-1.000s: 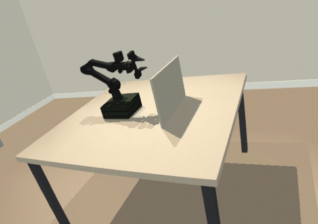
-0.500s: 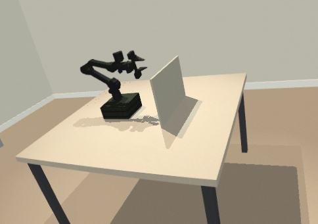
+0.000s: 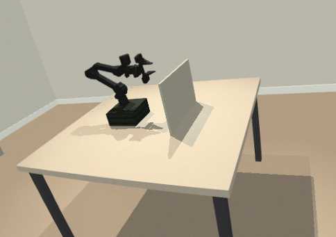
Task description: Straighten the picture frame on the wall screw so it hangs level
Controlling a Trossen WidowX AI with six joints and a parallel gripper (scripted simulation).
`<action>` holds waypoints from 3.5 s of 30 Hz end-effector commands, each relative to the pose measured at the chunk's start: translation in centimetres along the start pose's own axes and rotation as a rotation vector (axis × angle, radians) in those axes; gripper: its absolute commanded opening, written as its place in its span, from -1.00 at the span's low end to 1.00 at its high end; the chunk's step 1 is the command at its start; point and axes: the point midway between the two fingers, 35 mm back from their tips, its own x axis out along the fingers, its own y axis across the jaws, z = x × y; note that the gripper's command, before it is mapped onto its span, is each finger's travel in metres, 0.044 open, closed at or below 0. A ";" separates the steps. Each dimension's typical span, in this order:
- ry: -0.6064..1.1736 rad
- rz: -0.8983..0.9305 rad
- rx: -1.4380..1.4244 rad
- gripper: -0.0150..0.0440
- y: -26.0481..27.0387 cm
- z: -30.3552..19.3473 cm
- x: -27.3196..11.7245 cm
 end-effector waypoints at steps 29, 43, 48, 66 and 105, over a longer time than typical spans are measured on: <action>-0.005 0.004 0.003 0.39 0.1 0.1 0.0; -0.005 0.004 0.003 0.39 0.1 0.1 0.0; -0.005 0.004 0.003 0.39 0.1 0.1 0.0; -0.005 0.004 0.003 0.39 -6.0 0.5 -0.8; -0.005 0.007 0.003 0.39 -11.8 2.1 7.0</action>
